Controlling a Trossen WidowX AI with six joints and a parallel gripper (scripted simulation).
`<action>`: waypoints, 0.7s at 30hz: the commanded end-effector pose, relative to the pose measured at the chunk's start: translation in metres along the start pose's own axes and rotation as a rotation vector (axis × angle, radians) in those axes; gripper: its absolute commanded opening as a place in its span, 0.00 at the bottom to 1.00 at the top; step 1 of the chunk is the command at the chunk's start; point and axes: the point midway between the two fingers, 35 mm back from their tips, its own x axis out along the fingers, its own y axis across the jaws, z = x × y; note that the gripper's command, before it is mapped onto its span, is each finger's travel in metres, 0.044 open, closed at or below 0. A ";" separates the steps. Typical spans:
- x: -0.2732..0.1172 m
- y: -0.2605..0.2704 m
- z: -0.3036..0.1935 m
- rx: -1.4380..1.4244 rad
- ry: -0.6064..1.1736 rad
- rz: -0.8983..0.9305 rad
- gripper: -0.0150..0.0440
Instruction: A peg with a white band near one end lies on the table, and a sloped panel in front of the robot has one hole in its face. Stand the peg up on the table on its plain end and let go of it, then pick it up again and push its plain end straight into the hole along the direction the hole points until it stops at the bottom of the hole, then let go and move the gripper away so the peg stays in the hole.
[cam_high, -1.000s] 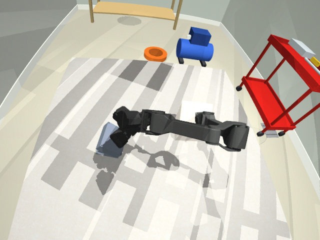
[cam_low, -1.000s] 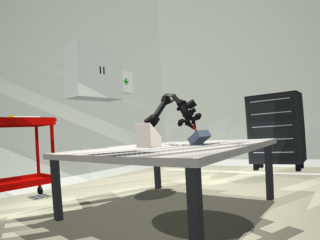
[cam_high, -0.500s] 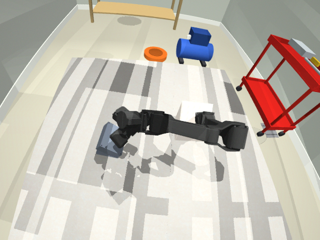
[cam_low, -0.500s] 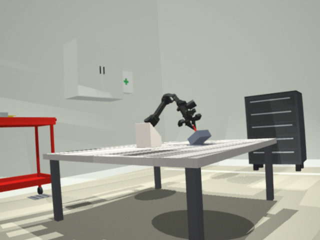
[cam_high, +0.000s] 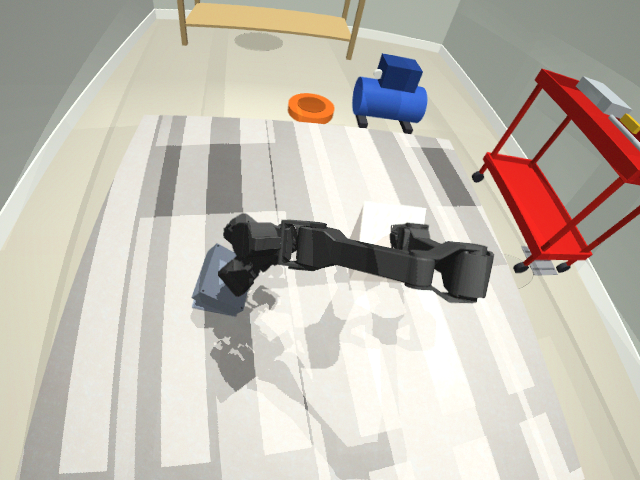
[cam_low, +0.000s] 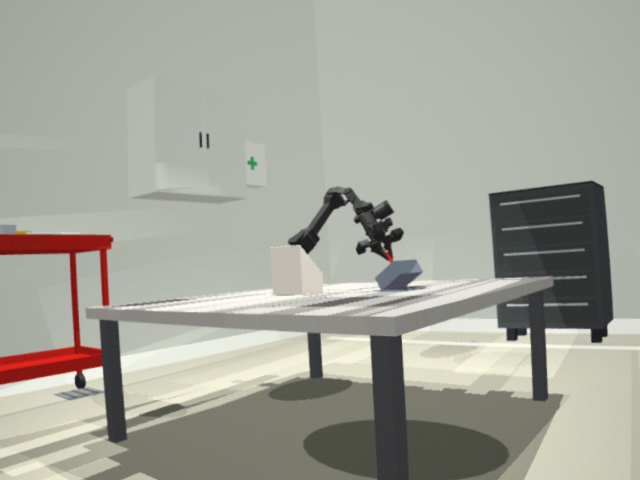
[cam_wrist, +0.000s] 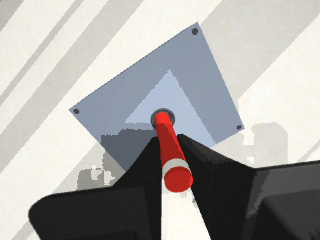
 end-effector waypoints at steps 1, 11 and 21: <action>0.003 -0.002 0.001 0.006 -0.001 -0.007 0.25; 0.007 -0.002 0.001 0.006 -0.001 -0.006 0.25; 0.011 -0.002 0.002 0.006 -0.001 -0.006 0.25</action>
